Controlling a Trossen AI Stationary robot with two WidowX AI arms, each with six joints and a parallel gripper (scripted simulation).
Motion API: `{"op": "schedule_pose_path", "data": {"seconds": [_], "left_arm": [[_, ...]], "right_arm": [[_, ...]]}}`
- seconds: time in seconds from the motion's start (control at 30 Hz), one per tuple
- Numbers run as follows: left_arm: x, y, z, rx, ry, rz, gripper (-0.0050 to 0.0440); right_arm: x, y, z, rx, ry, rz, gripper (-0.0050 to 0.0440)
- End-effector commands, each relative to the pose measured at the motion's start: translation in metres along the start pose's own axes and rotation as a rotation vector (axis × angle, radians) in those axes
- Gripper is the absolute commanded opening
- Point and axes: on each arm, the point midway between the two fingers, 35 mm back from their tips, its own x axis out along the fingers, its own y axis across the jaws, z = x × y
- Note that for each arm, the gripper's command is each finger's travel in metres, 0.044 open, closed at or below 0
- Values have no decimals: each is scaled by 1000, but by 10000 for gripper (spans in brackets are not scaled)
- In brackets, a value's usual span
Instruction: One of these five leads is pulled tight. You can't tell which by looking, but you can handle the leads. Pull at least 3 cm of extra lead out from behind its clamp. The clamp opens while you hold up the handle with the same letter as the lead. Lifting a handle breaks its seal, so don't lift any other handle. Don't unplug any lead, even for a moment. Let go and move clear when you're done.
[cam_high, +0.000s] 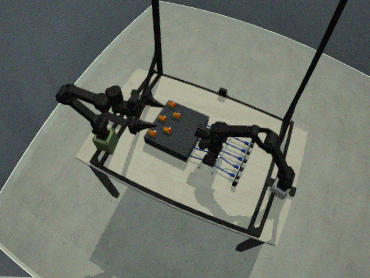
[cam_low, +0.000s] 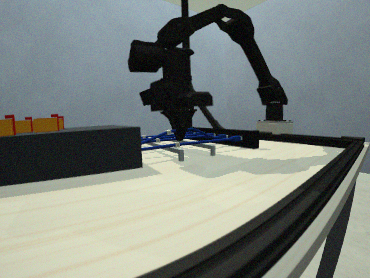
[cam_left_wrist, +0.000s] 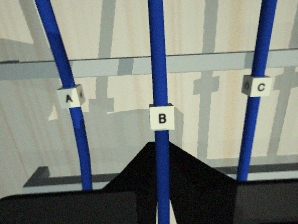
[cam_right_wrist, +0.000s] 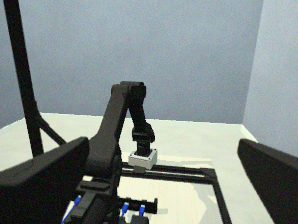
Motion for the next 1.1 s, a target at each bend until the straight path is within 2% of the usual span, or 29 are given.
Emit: {"op": "schedule_pose_path", "data": {"seconds": [0.0, 1.0, 1.03, 1.07], "left_arm": [[16, 0, 3, 0, -6, 0, -50], [16, 0, 3, 0, -41, 0, -50], [-28, 0, 8, 0, -61, 0, 209], [-28, 0, 8, 0, -61, 0, 209]], "right_arm": [[-1, 0, 8, 0, -19, 0, 440], [-1, 0, 8, 0, -19, 0, 440], [-1, 0, 8, 0, -19, 0, 440], [-1, 0, 8, 0, -19, 0, 440]]}}
